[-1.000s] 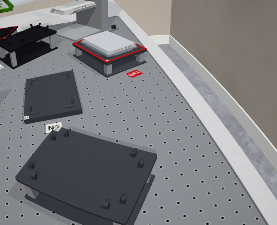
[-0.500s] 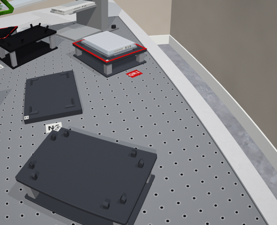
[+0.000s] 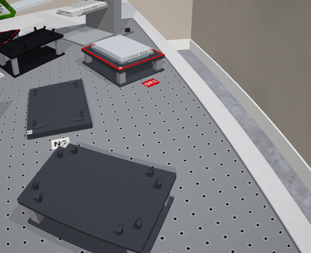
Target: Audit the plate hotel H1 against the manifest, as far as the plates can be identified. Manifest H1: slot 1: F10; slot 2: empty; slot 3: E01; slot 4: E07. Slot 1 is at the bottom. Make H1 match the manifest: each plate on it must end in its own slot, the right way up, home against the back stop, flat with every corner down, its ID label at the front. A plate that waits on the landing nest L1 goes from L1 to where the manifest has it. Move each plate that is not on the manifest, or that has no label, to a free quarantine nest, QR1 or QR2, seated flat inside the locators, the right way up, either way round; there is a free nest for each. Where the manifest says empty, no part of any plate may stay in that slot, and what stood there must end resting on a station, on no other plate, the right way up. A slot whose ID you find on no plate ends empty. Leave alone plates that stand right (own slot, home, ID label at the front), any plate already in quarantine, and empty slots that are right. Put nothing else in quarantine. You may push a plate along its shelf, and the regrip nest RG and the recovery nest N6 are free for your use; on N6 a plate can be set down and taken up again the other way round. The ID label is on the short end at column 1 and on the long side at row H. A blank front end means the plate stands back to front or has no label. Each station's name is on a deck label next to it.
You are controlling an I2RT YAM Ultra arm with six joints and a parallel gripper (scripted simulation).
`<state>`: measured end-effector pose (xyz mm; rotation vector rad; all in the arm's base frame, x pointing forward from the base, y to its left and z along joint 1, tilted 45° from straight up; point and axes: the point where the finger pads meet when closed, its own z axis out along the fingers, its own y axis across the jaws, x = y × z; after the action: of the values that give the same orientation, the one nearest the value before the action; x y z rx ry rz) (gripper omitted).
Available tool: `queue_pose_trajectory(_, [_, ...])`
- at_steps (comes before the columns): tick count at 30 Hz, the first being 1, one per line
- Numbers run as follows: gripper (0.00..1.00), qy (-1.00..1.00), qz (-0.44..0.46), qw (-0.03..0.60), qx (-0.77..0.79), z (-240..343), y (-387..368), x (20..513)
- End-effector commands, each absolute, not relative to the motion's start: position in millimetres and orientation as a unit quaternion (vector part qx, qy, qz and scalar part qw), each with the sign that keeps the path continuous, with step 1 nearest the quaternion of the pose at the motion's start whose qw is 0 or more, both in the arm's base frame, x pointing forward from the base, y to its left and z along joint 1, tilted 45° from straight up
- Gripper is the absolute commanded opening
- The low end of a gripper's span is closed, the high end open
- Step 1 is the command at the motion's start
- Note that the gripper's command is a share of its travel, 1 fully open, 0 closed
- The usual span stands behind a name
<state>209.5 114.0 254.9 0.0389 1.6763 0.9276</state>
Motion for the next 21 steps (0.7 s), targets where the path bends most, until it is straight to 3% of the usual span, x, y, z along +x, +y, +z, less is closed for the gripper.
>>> queue_pose_trajectory(1, [0.86, 0.708, 0.39, 0.589, 0.025, 260.7, 110.0, 211.7])
queue_pose_trajectory(21, [0.86, 0.708, 0.39, 0.589, 0.025, 254.4, 116.1, 213.1])
